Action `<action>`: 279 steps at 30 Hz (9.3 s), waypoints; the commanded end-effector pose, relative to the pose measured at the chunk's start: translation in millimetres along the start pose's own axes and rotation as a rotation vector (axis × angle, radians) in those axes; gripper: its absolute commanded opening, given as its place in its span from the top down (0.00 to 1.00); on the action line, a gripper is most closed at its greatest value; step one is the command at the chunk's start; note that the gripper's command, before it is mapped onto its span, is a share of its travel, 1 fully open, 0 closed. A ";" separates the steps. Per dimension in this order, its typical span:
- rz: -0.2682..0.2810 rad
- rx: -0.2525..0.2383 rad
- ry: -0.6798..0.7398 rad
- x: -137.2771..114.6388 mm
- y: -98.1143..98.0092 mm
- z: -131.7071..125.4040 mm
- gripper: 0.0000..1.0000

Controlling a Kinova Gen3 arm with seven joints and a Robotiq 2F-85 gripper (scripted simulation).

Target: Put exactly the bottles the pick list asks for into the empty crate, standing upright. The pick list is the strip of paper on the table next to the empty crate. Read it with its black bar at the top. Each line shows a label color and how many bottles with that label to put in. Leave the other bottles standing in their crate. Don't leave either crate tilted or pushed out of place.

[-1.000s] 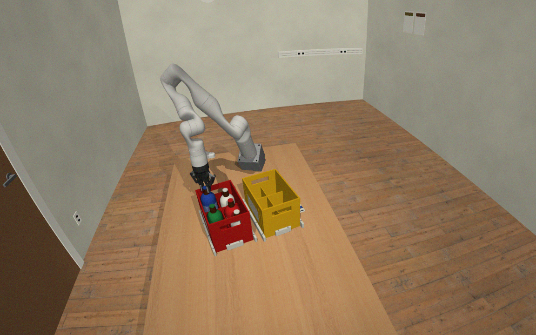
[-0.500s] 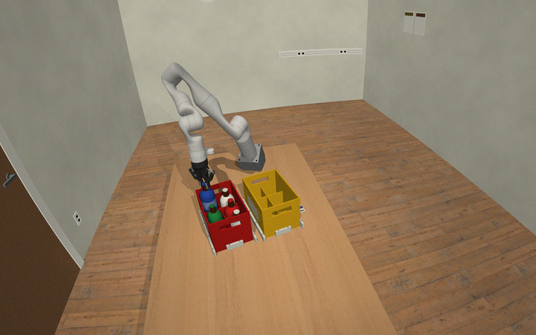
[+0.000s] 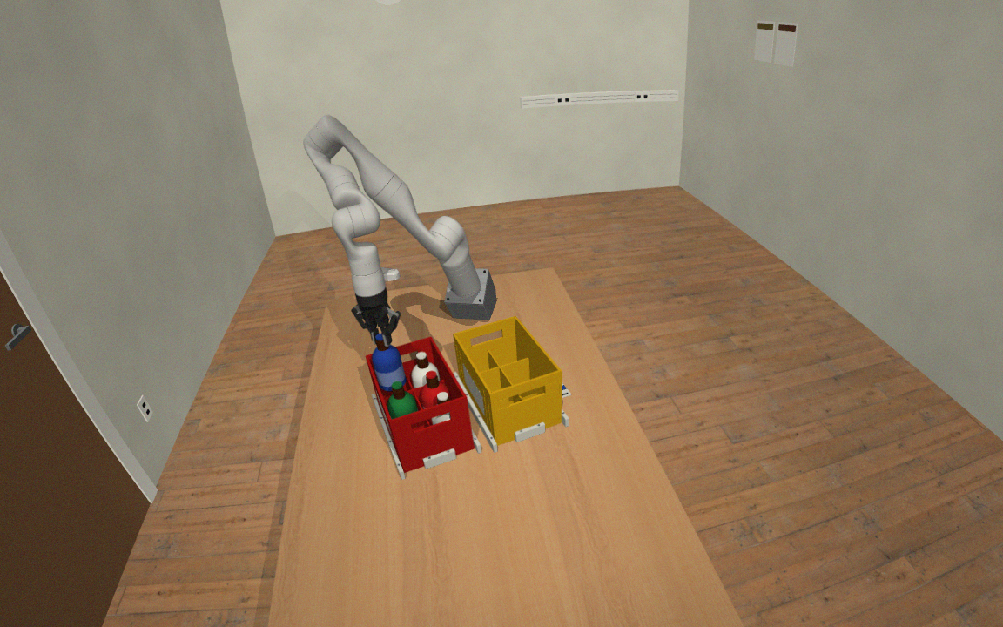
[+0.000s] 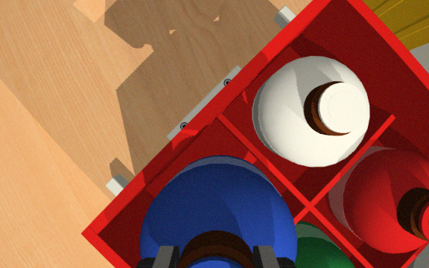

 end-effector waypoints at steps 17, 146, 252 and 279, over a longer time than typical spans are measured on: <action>-0.001 0.000 0.000 0.2 -28.5 0.0 0.90; -0.001 0.001 0.000 -96.5 -89.1 104.1 0.90; -0.001 0.001 0.000 -165.0 -89.1 173.9 0.90; -0.001 0.001 0.000 -164.9 -66.1 173.6 0.90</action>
Point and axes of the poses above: the point where the finger pads meet when closed, its own y axis out along the fingers, its own z axis across the jaws, x = y × z, the point moved 9 cm from there along -y, back along the fingers, and after that the axes turned 2 degrees about y, right-handed, at the moved point
